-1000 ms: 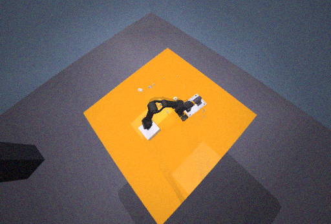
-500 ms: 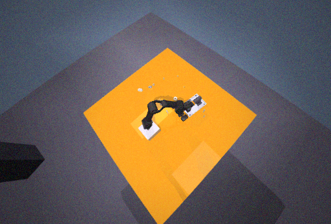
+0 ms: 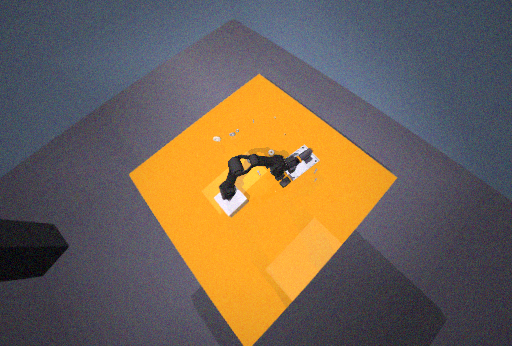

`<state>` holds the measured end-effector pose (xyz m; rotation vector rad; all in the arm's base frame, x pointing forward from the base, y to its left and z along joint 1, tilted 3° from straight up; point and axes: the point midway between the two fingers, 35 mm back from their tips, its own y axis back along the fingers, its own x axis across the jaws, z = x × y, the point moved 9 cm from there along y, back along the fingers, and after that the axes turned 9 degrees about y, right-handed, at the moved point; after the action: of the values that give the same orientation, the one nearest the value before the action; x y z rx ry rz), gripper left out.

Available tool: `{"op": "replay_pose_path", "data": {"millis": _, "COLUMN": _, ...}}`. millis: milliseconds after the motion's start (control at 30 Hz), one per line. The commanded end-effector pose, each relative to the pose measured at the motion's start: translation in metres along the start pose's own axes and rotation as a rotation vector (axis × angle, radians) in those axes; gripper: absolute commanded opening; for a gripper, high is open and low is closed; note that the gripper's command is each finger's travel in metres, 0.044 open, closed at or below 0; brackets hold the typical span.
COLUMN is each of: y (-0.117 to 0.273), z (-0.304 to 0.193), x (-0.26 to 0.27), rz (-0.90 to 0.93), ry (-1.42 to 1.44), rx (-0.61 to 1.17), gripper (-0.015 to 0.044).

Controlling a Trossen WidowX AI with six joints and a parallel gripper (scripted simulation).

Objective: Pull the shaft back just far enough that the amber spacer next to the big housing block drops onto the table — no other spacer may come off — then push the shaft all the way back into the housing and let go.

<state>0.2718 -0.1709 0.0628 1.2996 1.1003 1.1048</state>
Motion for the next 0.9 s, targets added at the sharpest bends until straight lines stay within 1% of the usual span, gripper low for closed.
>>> {"op": "replay_pose_path", "data": {"millis": 0, "y": 0.0009, "z": -0.0006, "x": -0.0001, "rz": -0.002, "ry": 0.004, "rx": -0.001, "gripper": 0.0000}}
{"op": "replay_pose_path", "data": {"millis": 867, "y": 0.0008, "z": -0.0028, "x": 0.0003, "rz": -0.002, "ry": 0.004, "rx": 0.000, "gripper": 0.0000}}
